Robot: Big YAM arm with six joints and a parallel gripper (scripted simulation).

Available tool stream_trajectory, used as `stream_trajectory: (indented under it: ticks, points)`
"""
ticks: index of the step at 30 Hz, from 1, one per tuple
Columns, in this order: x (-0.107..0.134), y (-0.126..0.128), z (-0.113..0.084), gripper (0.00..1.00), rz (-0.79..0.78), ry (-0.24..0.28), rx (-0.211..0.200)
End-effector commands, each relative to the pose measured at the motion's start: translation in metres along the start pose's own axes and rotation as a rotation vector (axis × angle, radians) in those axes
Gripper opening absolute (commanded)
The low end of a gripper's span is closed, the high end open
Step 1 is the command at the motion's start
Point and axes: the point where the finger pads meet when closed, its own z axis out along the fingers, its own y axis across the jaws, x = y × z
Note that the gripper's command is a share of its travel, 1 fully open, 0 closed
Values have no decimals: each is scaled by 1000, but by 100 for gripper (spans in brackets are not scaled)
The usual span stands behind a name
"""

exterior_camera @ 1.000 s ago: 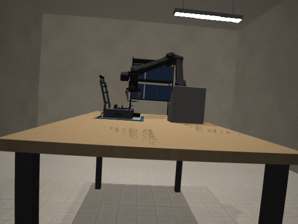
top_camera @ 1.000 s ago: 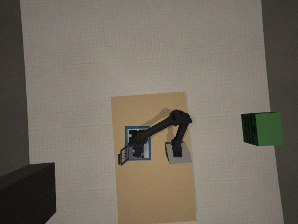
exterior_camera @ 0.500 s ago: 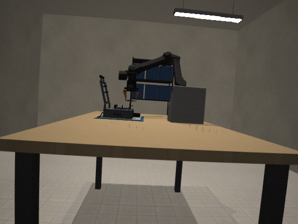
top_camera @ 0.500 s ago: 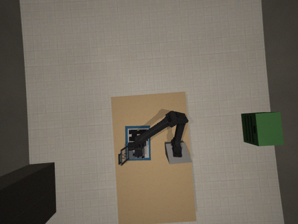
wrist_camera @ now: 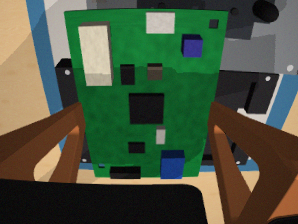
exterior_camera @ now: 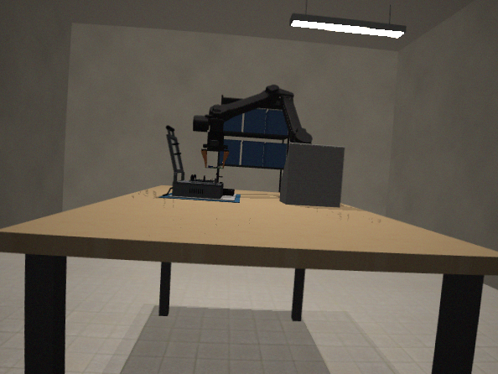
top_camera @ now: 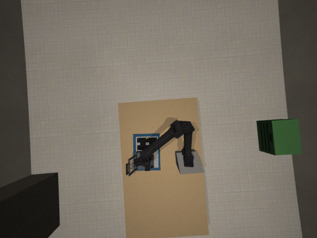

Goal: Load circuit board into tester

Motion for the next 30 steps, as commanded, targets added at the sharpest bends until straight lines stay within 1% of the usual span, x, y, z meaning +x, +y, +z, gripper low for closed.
stream_trajectory:
  ticks: [1,4,6,21,25,30]
  points:
    - [-14,-22,-20,72,30,-10,43]
    - [-25,-25,-21,72,30,-10,43]
    - [-25,-25,-21,72,30,-10,43]
    - [-70,-41,-25,72,30,-12,44]
    - [-73,-44,-28,72,36,-14,50]
    - [-83,-47,-28,72,35,-14,49]
